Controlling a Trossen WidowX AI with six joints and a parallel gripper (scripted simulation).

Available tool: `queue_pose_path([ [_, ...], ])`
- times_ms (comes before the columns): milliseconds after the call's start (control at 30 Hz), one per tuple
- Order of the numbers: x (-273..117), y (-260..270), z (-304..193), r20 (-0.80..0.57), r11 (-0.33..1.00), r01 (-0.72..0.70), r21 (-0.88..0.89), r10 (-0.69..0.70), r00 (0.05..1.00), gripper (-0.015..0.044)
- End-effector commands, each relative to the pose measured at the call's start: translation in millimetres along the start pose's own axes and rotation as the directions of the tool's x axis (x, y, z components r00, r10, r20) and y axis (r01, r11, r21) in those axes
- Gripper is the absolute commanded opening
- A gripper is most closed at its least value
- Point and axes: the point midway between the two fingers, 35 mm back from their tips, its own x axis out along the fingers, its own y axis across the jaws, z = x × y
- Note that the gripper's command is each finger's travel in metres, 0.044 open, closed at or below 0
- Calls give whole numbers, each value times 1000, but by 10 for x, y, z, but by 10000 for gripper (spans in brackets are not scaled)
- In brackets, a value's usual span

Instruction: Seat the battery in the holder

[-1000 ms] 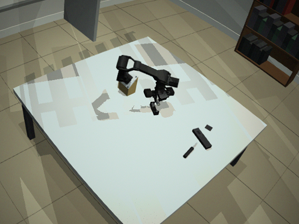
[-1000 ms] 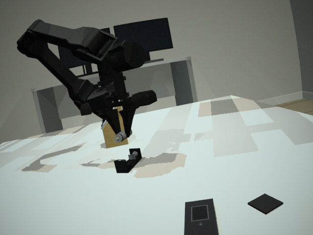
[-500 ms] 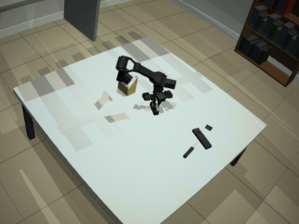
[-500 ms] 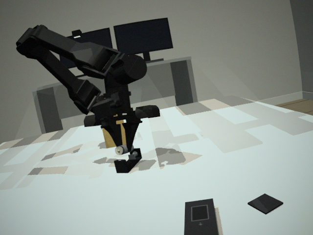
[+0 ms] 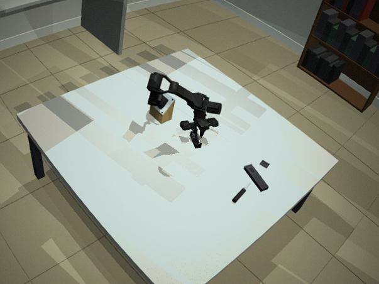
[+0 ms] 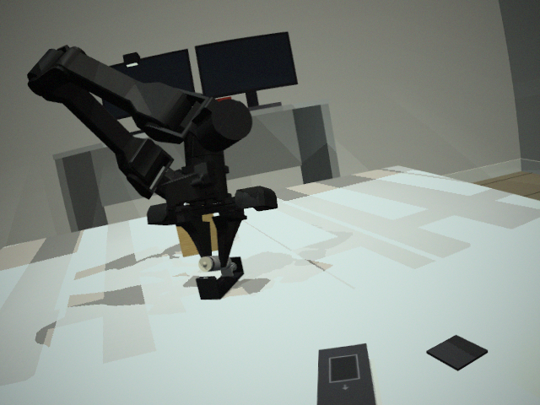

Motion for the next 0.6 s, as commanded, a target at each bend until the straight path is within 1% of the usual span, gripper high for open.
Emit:
queue_pose_path([
  [0,21,-8,-36,27,1000,4,-13,-3,1000,67],
  [567,75,-17,-101,135,1000,-5,-19,7,991,67],
])
